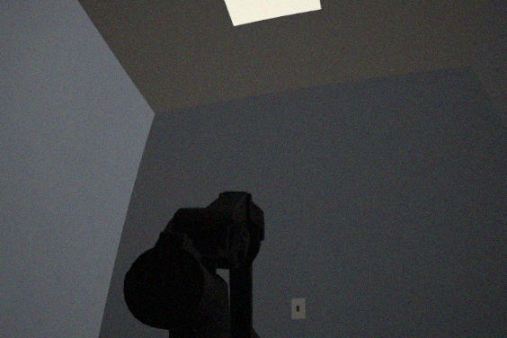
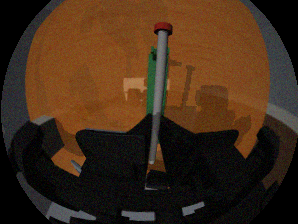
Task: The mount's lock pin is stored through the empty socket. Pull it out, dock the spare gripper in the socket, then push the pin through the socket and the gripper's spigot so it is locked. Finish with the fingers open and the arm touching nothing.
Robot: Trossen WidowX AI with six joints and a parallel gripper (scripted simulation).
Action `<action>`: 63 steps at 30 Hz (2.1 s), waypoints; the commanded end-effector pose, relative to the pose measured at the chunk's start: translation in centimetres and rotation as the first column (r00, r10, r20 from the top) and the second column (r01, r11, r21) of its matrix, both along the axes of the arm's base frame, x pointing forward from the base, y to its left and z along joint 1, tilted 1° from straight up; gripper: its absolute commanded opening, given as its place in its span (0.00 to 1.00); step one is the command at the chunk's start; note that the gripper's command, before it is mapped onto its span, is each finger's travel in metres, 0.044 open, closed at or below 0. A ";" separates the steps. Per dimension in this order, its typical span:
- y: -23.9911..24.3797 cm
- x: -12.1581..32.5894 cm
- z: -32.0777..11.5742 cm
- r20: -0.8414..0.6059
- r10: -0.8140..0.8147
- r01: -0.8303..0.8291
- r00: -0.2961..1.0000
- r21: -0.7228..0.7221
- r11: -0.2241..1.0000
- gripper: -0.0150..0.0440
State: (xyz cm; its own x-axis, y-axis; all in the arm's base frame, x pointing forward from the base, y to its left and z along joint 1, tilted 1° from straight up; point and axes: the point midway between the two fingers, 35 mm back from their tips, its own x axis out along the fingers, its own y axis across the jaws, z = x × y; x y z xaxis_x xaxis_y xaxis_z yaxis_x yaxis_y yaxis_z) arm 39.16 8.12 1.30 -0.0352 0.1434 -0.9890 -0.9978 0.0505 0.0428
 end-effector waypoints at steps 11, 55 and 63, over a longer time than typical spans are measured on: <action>-0.2 0.1 -1.2 0.001 0.008 -0.008 1.000 -0.001 1.000 0.25; -0.2 0.1 -3.9 0.034 0.008 -0.008 0.999 0.005 1.000 0.25; -0.1 0.2 -3.4 0.040 0.004 -0.005 0.999 0.006 1.000 0.25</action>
State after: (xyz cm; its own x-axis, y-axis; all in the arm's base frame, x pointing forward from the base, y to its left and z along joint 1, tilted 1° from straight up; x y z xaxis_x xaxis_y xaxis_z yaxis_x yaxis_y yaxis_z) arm 39.35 7.99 -2.13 0.0042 0.1494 -0.9888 -0.9989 0.0460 0.0027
